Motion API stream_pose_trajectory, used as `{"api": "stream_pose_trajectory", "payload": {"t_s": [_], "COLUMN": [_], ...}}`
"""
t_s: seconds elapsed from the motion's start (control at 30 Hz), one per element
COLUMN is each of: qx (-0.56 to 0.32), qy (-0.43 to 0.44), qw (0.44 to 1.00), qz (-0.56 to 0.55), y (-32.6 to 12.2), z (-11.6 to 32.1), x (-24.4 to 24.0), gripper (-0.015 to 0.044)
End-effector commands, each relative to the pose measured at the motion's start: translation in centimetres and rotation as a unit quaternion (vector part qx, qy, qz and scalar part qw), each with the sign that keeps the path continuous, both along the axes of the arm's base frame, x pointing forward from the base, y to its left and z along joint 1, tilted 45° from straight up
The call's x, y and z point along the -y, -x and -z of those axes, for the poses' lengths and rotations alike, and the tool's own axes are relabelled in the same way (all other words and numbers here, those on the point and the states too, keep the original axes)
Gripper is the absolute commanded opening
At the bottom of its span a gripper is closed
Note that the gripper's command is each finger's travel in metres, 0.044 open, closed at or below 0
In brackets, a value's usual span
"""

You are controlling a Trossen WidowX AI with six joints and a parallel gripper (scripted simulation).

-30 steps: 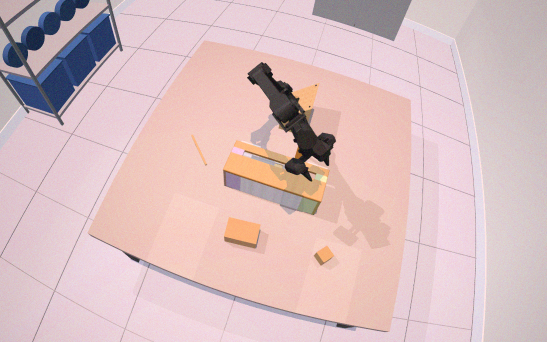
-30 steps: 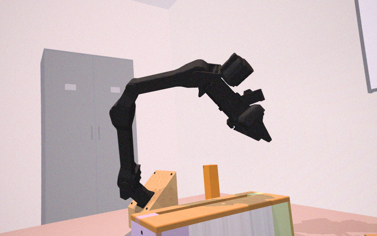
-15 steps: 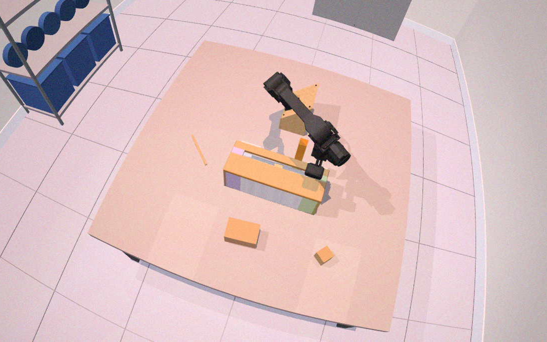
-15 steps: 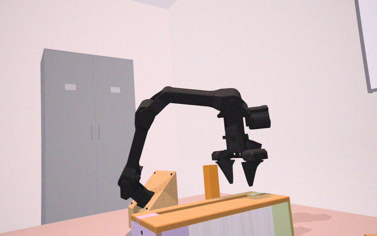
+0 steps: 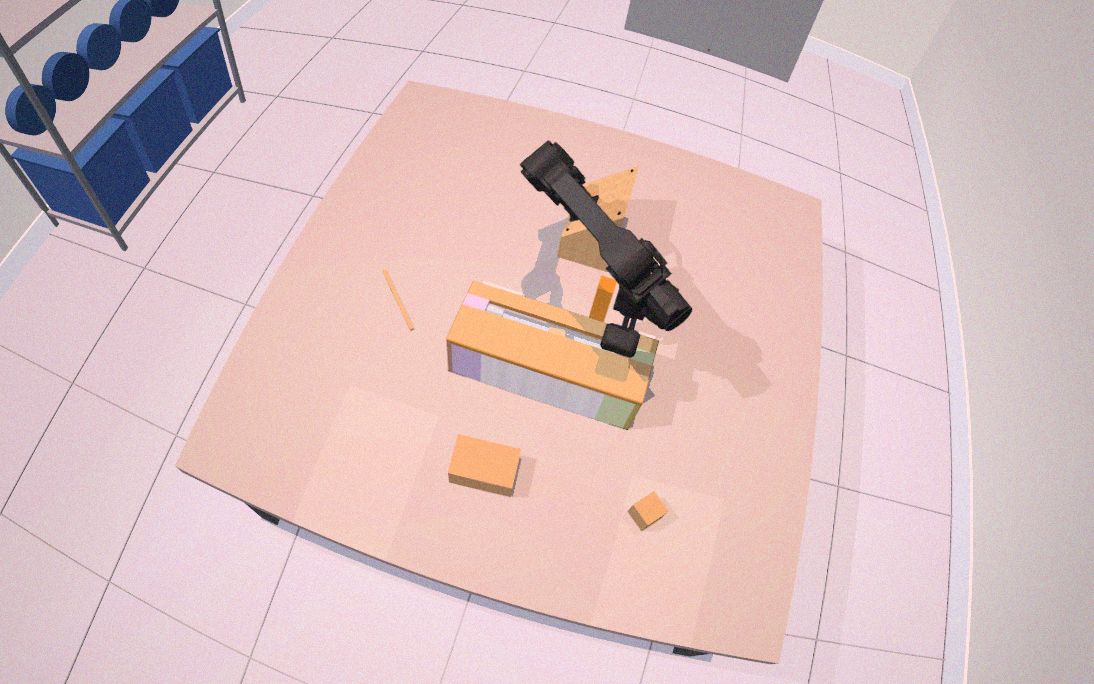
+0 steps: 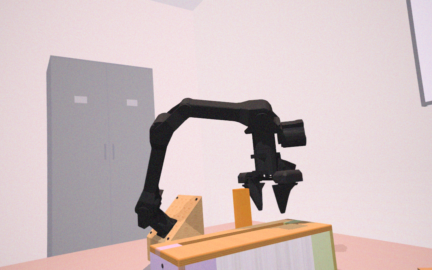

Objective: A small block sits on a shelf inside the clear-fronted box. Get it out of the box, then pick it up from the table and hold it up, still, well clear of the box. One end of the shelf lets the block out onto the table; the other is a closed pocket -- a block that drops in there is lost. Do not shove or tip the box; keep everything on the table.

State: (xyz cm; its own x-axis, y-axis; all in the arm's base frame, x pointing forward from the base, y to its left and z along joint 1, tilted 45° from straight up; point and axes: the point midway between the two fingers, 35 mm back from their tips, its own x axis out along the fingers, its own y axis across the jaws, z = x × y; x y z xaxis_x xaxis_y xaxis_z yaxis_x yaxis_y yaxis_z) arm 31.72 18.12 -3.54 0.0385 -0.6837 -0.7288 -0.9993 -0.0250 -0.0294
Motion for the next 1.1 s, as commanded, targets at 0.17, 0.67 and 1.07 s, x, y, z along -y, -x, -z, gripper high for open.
{"api": "stream_pose_trajectory", "payload": {"t_s": [0.17, 0.67, 1.07], "qx": [0.001, 0.001, 0.001], "qy": [0.0, 0.0, 0.001], "qw": [1.0, 1.0, 1.0], "qz": [-0.004, -0.004, -0.004], "y": [-0.3, -0.5, -0.6], "z": [-1.3, -3.1, -4.5], "x": [0.9, 2.7, 4.1], "gripper": [0.04, 0.04, 0.04]}}
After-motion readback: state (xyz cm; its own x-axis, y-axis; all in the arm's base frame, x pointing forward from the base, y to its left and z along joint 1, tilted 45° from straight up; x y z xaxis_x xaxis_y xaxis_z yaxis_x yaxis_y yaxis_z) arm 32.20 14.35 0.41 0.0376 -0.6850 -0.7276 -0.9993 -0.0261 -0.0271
